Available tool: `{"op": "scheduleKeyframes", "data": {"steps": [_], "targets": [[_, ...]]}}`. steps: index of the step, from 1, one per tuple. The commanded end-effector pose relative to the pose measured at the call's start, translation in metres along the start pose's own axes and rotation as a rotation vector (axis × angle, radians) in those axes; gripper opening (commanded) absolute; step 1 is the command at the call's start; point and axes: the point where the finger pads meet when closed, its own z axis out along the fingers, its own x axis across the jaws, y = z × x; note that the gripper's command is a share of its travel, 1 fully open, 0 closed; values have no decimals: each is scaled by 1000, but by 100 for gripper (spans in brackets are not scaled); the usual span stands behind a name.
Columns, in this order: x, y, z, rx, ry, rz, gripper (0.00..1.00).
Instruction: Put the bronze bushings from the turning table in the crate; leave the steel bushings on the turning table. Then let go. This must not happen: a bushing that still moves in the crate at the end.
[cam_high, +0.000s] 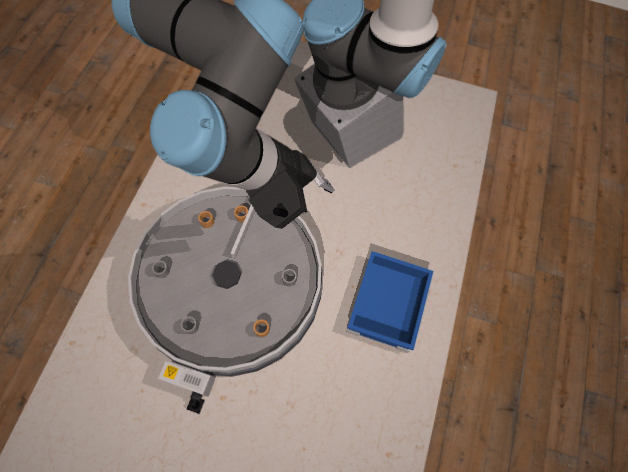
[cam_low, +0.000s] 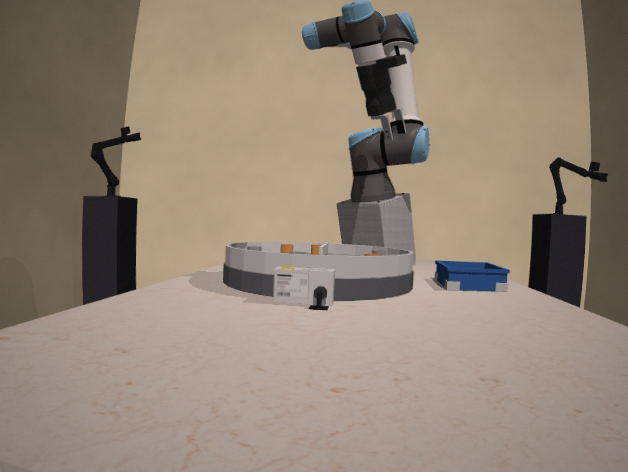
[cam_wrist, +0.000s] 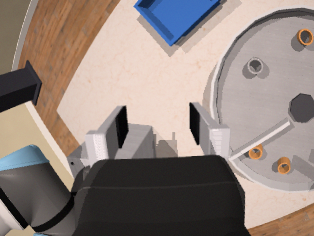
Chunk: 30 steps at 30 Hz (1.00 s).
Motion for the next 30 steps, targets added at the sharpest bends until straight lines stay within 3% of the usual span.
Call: {"op": "scheduleKeyframes", "data": {"steps": [1, 5, 17, 22, 30], "targets": [[2, -8, -8, 1, 1, 0, 100], [11, -38, -37, 1, 1, 0, 100], [11, -38, -37, 1, 1, 0, 100], [11, -39, -38, 54, 248, 33, 100], [11, -39, -38, 54, 248, 33, 100]]}}
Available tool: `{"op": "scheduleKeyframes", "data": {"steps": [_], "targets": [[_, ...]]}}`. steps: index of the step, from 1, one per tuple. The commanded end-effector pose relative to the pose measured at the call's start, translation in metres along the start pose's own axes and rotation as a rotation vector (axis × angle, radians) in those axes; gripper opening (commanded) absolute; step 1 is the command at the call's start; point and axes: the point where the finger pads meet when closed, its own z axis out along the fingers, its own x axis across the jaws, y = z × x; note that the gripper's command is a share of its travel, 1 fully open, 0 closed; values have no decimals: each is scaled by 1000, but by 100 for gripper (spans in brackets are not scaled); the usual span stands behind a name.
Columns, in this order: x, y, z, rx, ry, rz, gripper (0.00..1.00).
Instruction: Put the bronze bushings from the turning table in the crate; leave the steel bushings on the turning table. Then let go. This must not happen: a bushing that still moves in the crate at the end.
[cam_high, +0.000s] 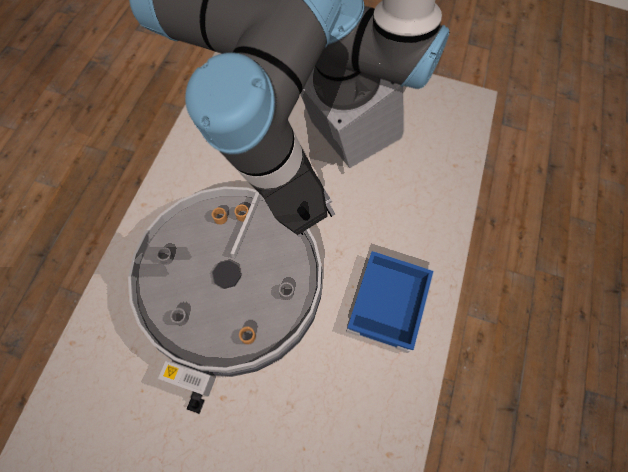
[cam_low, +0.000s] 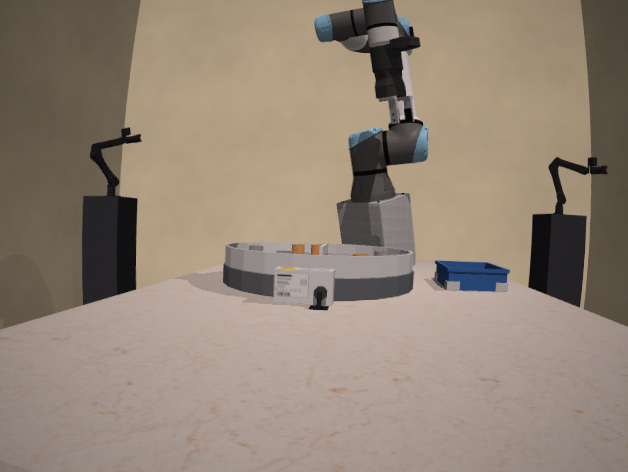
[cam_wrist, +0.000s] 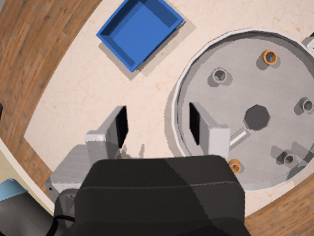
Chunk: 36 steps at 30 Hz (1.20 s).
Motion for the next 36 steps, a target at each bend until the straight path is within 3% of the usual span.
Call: {"op": "scheduleKeyframes", "data": {"steps": [1, 4, 9, 21, 26, 36], "targets": [[1, 0, 0, 3, 21, 3, 100], [1, 0, 0, 3, 21, 3, 100], [2, -2, -1, 56, 262, 35, 100], [2, -2, -1, 56, 262, 35, 100], [23, 33, 30, 55, 258, 34, 100], [23, 33, 30, 55, 258, 34, 100]]}}
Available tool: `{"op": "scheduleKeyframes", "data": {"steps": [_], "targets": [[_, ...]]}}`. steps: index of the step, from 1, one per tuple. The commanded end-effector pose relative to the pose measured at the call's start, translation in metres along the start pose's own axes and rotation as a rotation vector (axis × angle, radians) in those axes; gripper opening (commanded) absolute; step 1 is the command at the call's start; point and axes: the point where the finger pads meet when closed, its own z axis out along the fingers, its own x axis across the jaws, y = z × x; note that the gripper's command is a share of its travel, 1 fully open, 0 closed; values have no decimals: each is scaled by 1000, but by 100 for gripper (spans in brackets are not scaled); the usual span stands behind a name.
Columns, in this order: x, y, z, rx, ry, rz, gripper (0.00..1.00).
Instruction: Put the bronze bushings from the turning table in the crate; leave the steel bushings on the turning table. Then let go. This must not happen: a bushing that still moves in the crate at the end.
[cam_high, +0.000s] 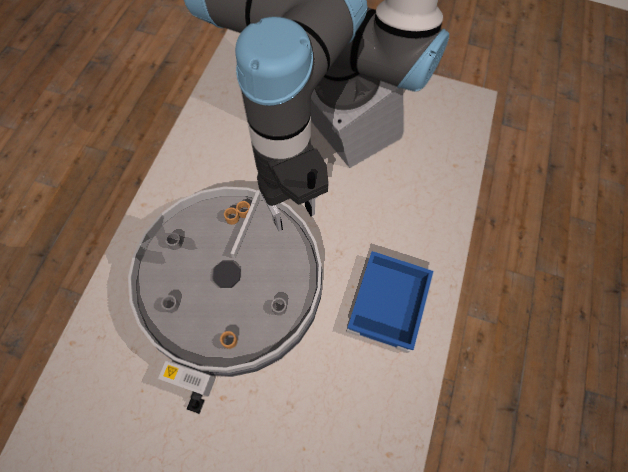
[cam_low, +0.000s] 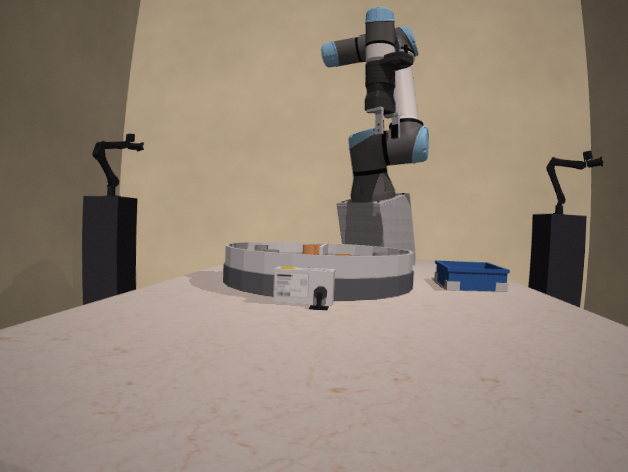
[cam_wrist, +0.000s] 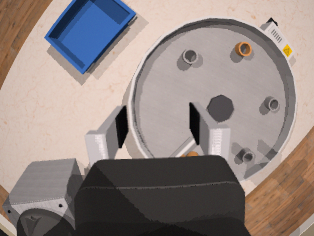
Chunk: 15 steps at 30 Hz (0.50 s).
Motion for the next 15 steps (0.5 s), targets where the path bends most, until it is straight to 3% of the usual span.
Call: {"op": "scheduleKeyframes", "data": {"steps": [1, 7, 15], "targets": [[1, 1, 0, 3, 1, -1, 100], [15, 36, 34, 2, 3, 0, 100], [15, 36, 34, 2, 3, 0, 100]]}}
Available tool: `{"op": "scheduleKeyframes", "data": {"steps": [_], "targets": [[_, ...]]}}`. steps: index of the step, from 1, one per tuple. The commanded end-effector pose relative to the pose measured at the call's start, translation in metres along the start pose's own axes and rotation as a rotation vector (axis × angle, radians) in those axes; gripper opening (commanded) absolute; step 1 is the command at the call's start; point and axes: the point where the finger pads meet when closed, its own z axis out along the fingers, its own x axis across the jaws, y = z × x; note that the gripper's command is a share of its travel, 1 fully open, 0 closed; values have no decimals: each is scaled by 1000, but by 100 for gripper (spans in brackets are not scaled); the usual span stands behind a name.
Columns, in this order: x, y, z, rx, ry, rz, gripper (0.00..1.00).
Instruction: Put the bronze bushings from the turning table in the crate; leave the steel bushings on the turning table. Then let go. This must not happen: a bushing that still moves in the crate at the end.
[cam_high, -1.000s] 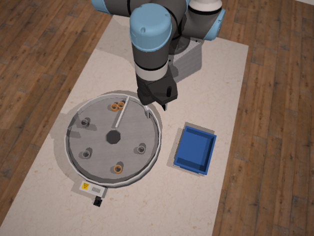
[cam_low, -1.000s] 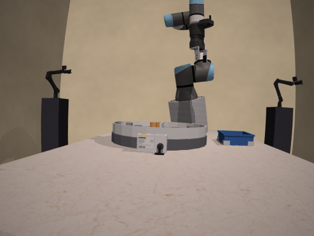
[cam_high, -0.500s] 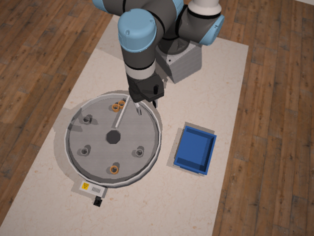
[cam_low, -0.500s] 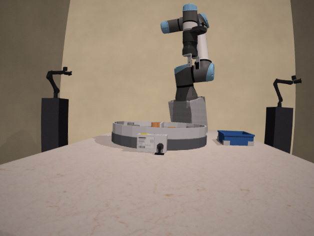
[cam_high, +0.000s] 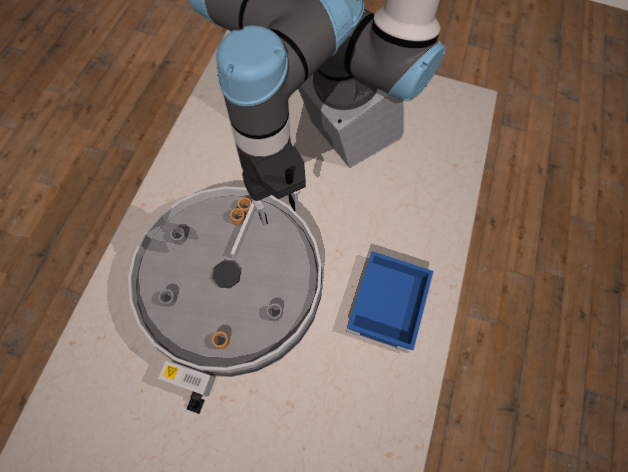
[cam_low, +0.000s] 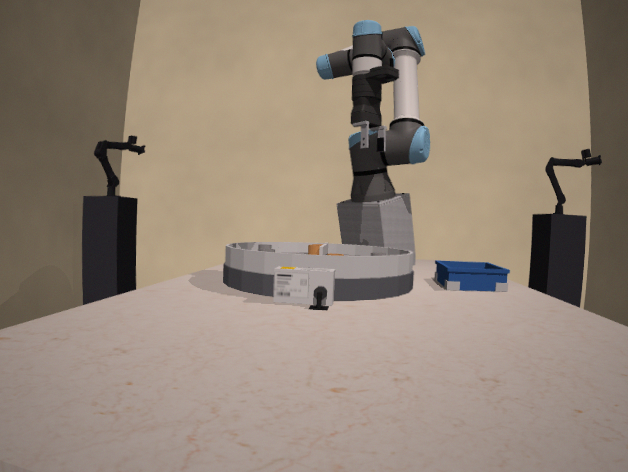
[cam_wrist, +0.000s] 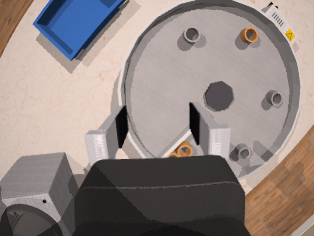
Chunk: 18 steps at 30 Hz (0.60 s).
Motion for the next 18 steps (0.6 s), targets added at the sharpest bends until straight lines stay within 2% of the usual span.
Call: {"op": "scheduleKeyframes", "data": {"steps": [1, 4, 9, 18], "targets": [[2, 2, 1, 5, 2, -2, 100], [2, 2, 1, 5, 2, -2, 100], [16, 37, 35, 3, 4, 0, 100], [16, 37, 35, 3, 4, 0, 100]]}}
